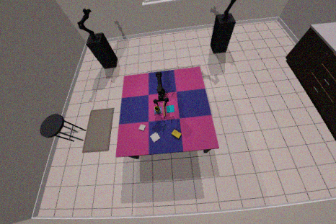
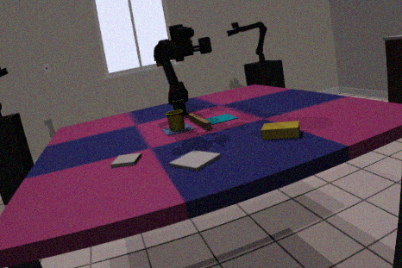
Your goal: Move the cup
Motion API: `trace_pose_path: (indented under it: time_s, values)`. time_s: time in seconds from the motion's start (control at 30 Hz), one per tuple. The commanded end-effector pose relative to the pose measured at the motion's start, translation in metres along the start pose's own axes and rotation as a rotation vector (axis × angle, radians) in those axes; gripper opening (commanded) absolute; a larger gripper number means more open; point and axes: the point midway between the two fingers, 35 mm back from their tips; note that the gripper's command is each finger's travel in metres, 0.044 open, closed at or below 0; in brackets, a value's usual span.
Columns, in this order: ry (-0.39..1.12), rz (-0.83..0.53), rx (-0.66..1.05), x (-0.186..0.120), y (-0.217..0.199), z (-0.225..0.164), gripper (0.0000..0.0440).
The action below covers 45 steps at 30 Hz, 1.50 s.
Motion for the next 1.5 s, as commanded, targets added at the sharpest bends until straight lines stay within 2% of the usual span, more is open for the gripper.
trace_pose_path:
  time_s: [0.0, 0.37, 0.43, 0.6, 0.9, 1.47]
  values:
    - [0.005, -0.005, 0.004, 0.000, 0.000, -0.001, 0.0374]
    - [0.113, -0.051, 0.059, -0.002, 0.000, -0.017, 0.0085]
    - [0.142, -0.057, 0.069, -0.002, 0.001, -0.021, 0.0055]
    - [0.220, -0.060, 0.098, -0.001, 0.006, -0.031, 0.0060]
    - [0.355, -0.072, 0.145, -0.001, 0.017, -0.044, 0.0117]
    - [0.611, -0.156, 0.196, -0.006, 0.026, -0.067, 0.0108]
Point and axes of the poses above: the point midway between the two fingers, 35 mm back from their tips, its own x axis out along the fingers, its own y axis across the jaws, z = x × y, and after that the axes turned 15 degrees about x, right-handed
